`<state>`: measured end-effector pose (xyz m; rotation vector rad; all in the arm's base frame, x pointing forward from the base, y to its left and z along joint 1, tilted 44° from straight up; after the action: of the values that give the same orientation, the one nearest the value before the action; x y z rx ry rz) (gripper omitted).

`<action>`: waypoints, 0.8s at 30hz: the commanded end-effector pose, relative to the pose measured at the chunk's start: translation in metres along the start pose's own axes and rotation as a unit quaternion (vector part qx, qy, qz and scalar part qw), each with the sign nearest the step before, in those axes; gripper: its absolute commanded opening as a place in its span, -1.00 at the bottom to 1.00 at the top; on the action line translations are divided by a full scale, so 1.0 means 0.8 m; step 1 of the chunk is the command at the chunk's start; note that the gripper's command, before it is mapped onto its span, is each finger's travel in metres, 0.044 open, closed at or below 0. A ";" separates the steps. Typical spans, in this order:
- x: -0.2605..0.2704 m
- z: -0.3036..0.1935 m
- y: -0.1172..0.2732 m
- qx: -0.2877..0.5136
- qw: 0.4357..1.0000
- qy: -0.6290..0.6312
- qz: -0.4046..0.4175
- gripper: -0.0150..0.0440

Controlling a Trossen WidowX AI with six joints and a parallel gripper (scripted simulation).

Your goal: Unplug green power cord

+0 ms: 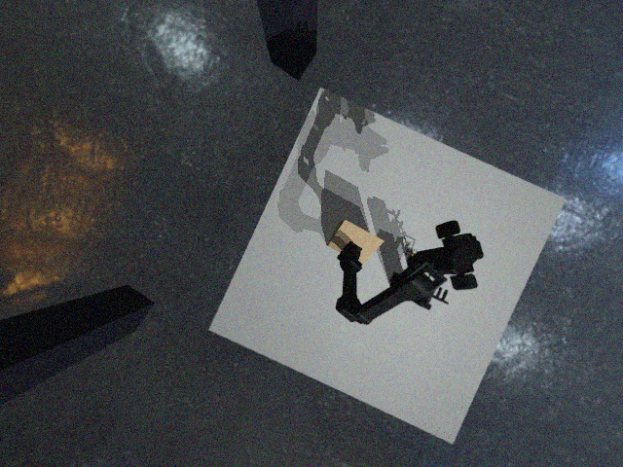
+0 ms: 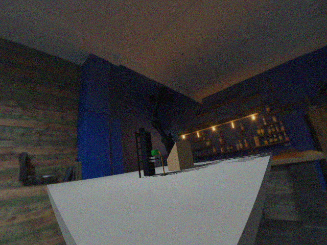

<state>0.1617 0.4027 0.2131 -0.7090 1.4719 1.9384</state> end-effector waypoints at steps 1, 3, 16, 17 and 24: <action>0.009 -0.047 -0.061 0.086 0.993 0.070 0.033 0.05; 0.015 -0.077 -0.091 0.132 0.983 0.112 0.057 0.05; 0.068 -0.317 -0.203 0.363 0.802 0.319 0.350 0.05; 0.072 -0.333 -0.204 0.371 0.784 0.327 0.376 0.05; 0.075 -0.347 -0.205 0.376 0.768 0.332 0.397 0.05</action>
<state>0.2574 0.1741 -0.0066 -0.3831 3.1339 1.3125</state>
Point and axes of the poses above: the point midway between the two fingers, 35 mm back from their tips, its own y axis back along the fingers, its own x axis across the jaws, z = x × y, the point moved 2 cm from there along y, back along the fingers, and after that the axes turned 12 degrees about y, right-handed, at the moved point
